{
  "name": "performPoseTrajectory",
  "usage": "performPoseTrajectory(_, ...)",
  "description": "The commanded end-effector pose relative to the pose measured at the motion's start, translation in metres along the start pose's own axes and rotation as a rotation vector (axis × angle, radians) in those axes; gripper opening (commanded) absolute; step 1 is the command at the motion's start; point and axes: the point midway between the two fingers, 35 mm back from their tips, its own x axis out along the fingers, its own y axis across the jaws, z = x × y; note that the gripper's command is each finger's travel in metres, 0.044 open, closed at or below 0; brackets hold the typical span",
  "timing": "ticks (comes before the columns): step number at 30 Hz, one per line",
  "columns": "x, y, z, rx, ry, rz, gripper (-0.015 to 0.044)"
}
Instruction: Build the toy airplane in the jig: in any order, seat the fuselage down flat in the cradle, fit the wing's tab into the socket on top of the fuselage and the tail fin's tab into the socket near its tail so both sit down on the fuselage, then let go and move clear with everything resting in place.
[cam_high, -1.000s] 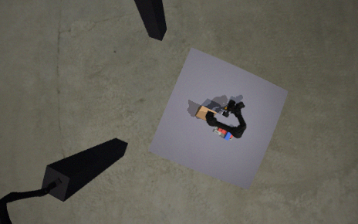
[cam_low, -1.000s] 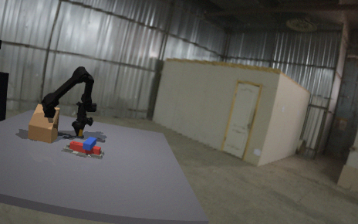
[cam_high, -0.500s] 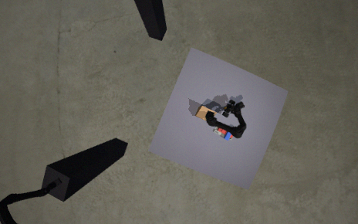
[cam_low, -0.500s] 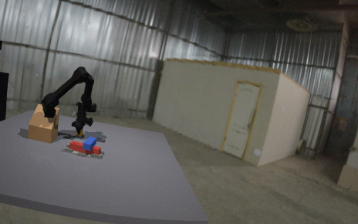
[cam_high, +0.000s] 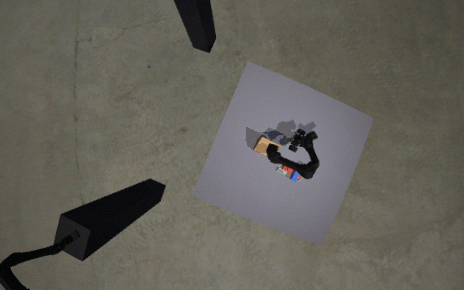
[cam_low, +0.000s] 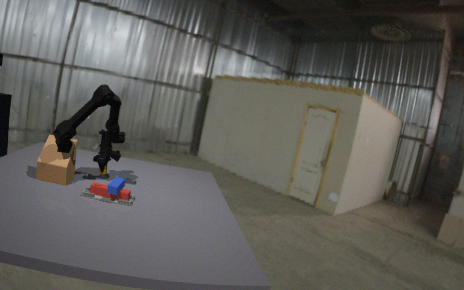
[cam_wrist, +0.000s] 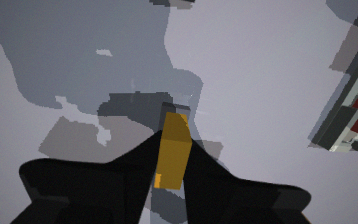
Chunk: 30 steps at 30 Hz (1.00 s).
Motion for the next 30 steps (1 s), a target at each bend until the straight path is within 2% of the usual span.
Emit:
performPoseTrajectory(1, -0.010, 0.003, 0.003, 0.006, 0.001, 0.009, 0.0000)
performPoseTrajectory(30, -0.098, 0.005, 0.004, 0.014, -0.007, 0.013, 0.0000)
